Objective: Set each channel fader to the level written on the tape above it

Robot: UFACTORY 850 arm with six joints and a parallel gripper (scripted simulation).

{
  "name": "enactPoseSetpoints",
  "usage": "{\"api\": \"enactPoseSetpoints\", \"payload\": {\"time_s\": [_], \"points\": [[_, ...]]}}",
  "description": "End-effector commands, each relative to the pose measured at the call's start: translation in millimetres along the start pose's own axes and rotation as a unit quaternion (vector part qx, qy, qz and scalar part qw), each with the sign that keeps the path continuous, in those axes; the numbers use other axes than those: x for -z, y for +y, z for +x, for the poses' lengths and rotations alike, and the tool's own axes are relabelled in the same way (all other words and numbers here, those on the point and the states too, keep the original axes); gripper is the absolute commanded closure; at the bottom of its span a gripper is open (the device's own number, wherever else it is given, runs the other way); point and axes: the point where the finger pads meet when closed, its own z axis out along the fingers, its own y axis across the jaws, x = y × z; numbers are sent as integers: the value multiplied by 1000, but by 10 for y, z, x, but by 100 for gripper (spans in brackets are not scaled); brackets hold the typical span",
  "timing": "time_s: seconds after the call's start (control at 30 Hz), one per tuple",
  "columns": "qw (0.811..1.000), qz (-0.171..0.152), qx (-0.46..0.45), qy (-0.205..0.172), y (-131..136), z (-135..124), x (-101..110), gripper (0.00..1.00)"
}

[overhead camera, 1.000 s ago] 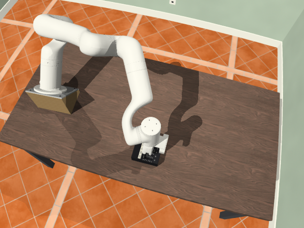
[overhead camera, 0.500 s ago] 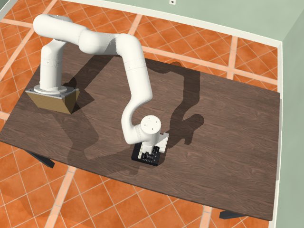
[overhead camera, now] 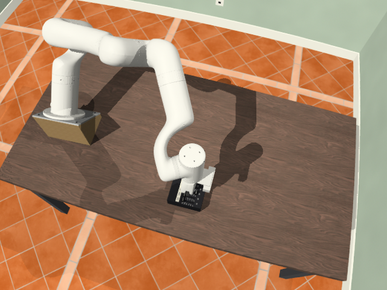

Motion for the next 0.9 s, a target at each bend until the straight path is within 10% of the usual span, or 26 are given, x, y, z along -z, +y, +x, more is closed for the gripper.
{"api": "enactPoseSetpoints", "payload": {"time_s": [0.0,0.87], "points": [[1000,0,0,1,0,8,26,100],[1000,-1,0,0,-429,-307,-15,100]]}}
